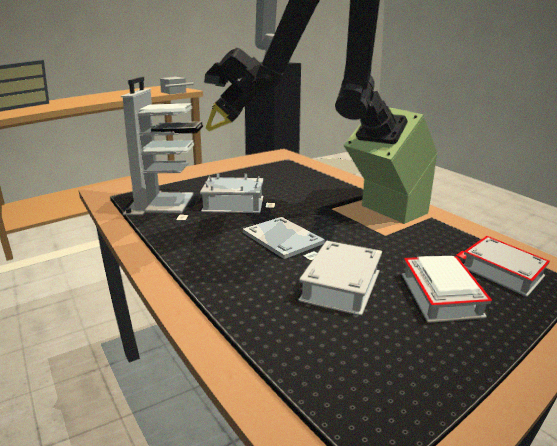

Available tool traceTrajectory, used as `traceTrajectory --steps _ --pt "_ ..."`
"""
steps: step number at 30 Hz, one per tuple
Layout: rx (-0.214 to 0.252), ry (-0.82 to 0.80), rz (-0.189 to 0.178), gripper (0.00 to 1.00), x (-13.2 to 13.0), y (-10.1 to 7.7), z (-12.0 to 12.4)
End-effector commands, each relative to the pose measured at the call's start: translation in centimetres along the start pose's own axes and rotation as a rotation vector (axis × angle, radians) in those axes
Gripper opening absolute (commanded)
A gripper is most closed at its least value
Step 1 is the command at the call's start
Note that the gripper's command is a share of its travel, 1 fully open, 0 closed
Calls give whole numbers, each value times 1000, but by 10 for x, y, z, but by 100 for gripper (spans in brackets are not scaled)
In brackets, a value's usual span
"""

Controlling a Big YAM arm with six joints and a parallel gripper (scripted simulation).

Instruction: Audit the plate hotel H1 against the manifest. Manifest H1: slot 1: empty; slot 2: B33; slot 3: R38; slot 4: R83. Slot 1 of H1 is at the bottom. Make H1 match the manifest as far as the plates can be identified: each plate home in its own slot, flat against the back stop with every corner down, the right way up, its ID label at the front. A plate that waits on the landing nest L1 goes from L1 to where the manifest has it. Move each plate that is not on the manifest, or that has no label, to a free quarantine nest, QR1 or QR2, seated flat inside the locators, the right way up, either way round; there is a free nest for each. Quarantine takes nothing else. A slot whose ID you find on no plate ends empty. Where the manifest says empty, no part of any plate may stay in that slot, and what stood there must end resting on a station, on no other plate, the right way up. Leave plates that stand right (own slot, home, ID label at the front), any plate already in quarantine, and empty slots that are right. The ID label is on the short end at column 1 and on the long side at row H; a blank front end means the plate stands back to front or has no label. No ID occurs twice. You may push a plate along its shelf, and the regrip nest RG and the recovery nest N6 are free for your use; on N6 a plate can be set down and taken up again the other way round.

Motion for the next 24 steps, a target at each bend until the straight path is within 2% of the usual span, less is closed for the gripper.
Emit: traceTrajectory --steps 1,20,21,24 --pt "-23 -10 -13 0 3 10 -22" --pt "-23 -10 -13 0 3 17 -29" --pt "-33 -17 -12 0 3 16 -32" --pt "-22 -9 -13 0 3 19 -31"
Point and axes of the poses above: the point where the finger pads meet when closed, its own y axis out along the fingers, its own x axis across the jaws, z = x × y, the point moved 7 cm from there along -y, back along the fingers, and after that the axes turned 1 degree about -y, right-handed, at the moved point
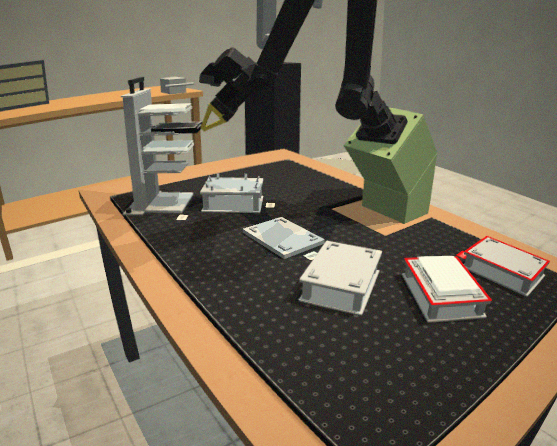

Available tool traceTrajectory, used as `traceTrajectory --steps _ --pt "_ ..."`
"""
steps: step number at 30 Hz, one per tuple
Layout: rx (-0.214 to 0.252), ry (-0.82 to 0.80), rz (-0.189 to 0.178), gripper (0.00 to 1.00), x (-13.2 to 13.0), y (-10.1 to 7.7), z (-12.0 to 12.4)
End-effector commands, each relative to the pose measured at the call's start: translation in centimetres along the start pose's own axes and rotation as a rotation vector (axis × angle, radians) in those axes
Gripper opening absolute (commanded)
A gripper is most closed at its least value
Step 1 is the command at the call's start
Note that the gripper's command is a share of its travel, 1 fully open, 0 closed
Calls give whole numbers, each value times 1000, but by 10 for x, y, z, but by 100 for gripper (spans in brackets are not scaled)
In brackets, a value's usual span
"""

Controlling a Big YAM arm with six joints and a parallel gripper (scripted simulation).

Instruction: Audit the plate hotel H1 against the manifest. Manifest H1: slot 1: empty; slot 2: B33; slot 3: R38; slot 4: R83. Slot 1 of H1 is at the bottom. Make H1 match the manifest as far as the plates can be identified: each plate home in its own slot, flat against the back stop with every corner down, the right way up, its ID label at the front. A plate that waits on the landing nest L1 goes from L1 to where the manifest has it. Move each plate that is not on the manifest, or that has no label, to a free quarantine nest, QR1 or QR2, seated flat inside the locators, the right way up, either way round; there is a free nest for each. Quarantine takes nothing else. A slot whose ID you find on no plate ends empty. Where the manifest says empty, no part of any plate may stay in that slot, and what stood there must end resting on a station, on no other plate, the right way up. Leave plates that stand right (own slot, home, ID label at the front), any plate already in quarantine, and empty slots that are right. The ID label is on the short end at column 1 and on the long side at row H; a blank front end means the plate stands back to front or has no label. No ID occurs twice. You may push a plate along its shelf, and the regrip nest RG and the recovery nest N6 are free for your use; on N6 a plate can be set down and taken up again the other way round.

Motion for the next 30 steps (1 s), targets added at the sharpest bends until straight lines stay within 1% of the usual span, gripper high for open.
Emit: traceTrajectory --steps 1,13,14,16,30 --pt "-23 -10 -14 0 3 10 -22" --pt "-23 -10 -14 0 3 15 -27" --pt "-33 -17 -13 0 3 14 -30" --pt "-23 -9 -14 0 3 16 -28" --pt "-22 -9 -14 0 4 22 -34"
Point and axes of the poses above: the point where the finger pads meet when closed, its own y axis out along the fingers, its own x axis across the jaws, z = x × y, the point moved 7 cm from there along -y, back along the fingers, and after that the axes turned 1 degree about -y, right-handed, at the moved point
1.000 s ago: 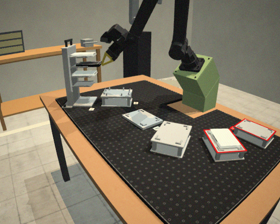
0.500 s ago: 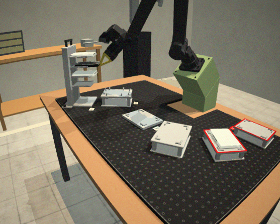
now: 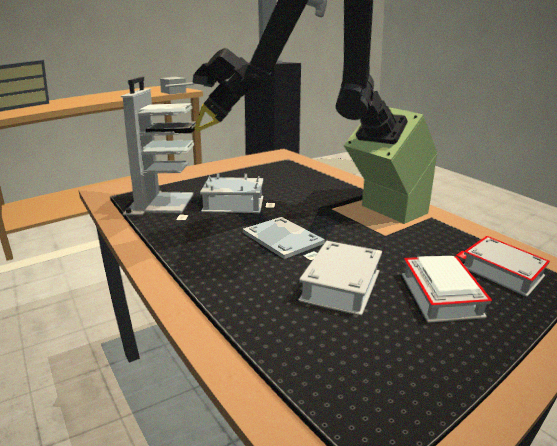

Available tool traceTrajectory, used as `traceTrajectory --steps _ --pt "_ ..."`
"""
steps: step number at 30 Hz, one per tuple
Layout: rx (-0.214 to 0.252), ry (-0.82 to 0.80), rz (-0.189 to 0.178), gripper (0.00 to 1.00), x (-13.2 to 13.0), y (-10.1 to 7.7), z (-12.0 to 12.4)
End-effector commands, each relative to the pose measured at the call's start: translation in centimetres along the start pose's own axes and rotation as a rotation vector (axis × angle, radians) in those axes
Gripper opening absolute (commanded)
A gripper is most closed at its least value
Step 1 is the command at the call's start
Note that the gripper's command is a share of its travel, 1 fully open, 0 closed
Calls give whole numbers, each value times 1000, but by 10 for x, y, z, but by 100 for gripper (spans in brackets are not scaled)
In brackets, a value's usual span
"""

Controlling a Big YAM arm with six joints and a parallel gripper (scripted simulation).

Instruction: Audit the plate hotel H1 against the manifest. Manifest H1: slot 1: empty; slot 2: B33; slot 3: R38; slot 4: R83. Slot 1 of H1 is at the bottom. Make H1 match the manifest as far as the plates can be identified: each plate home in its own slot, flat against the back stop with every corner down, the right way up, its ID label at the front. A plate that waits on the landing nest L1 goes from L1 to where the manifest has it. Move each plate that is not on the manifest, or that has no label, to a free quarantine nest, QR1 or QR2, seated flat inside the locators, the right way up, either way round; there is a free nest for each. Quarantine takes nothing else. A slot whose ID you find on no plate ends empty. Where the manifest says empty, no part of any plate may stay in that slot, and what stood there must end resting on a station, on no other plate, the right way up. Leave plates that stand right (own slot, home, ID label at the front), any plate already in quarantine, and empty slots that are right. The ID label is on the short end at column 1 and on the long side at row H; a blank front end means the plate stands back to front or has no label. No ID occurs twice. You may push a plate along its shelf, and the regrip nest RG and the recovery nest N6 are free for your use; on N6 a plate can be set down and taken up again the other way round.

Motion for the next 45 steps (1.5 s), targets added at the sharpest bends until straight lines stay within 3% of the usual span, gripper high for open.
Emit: traceTrajectory --steps 1,45 --pt "-38 -19 -12 0 4 7 -26" --pt "-33 -16 -14 0 4 22 -36"
Point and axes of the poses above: the point where the finger pads meet when closed, its own y axis out along the fingers, its own x axis across the jaws, z = x × y, the point moved 7 cm from there along -y, back along the fingers, and after that the axes turned 1 degree about -y, right-handed, at the moved point
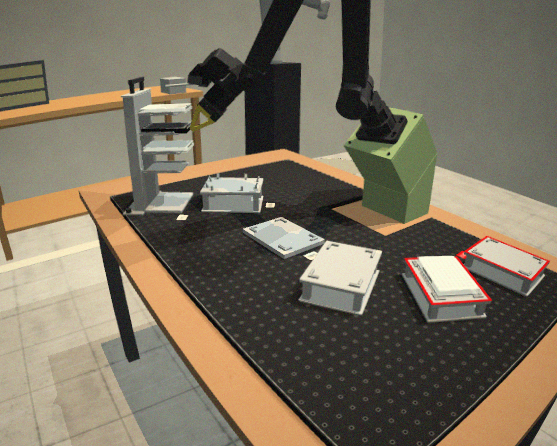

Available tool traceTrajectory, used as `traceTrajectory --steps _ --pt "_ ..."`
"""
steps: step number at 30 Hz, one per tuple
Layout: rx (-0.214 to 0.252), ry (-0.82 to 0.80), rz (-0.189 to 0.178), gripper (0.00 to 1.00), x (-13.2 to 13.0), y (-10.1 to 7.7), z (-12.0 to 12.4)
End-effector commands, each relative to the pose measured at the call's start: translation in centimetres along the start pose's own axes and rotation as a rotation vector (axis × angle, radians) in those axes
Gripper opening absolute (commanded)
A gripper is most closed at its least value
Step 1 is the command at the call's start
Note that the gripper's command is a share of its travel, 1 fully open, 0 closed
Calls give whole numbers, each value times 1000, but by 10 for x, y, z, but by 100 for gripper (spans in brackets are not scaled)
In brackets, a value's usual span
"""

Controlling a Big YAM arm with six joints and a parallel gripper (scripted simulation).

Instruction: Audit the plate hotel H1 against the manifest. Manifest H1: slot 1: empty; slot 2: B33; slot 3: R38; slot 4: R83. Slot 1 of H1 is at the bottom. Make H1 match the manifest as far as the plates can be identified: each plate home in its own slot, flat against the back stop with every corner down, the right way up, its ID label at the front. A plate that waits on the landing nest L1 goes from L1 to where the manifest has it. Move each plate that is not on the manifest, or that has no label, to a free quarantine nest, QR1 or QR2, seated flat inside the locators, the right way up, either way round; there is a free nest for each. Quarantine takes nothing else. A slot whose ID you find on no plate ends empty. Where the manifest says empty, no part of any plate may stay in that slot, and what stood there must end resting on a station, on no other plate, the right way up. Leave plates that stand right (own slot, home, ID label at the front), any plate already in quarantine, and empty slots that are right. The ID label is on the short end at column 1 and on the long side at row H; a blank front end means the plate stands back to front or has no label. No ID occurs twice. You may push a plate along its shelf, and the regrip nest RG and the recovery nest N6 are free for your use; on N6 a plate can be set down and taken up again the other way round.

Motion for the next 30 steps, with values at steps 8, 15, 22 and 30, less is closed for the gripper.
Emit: traceTrajectory --steps 8,15,22,30 --pt "-35 -19 -15 0 5 12 -27" --pt "-35 -19 -15 0 5 12 -27" --pt "-49 -30 -16 0 4 9 -27" --pt "-51 -33 2 0 0 -13 -9"
Point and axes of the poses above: the point where the finger pads meet when closed, its own y axis out along the fingers, its own x axis across the jaws, z = x × y, the point moved 7 cm from there along -y, back along the fingers, and after that the axes turned 1 degree about -y, right-handed, at the moved point
